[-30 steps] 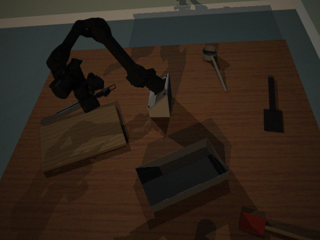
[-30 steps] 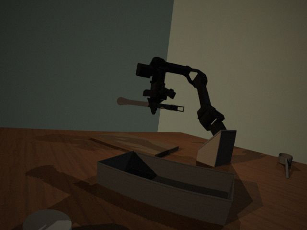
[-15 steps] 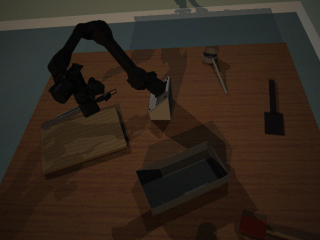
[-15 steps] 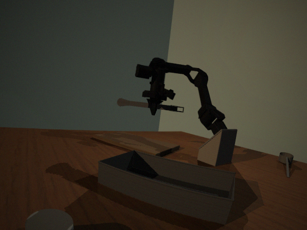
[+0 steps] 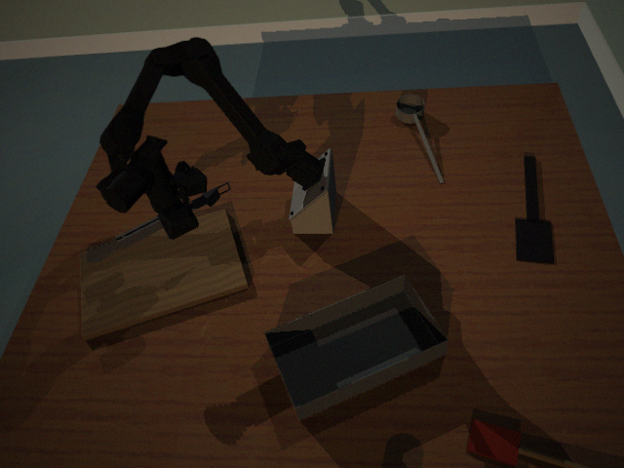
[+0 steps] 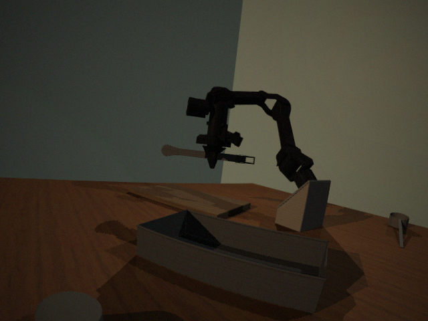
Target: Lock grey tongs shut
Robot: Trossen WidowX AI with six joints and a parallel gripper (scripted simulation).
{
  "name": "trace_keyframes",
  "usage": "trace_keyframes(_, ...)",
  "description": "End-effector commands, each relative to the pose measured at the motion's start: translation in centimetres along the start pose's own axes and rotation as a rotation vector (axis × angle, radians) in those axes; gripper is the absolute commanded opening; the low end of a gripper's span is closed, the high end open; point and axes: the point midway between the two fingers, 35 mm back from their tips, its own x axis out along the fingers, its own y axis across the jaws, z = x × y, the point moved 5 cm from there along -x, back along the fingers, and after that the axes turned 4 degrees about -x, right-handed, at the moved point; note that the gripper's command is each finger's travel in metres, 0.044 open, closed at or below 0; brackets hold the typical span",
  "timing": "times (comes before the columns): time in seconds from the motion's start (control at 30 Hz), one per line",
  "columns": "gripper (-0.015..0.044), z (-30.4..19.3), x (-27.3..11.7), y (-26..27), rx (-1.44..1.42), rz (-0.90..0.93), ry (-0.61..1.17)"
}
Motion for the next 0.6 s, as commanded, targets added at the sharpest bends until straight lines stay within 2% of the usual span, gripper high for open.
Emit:
trace_keyframes(0.0, -0.015, 0.1, 0.7, -0.1, -0.005, -0.005, -0.004)
trace_keyframes(0.57, -0.015, 0.0, 3.5, -0.1, -0.006, -0.001, -0.002)
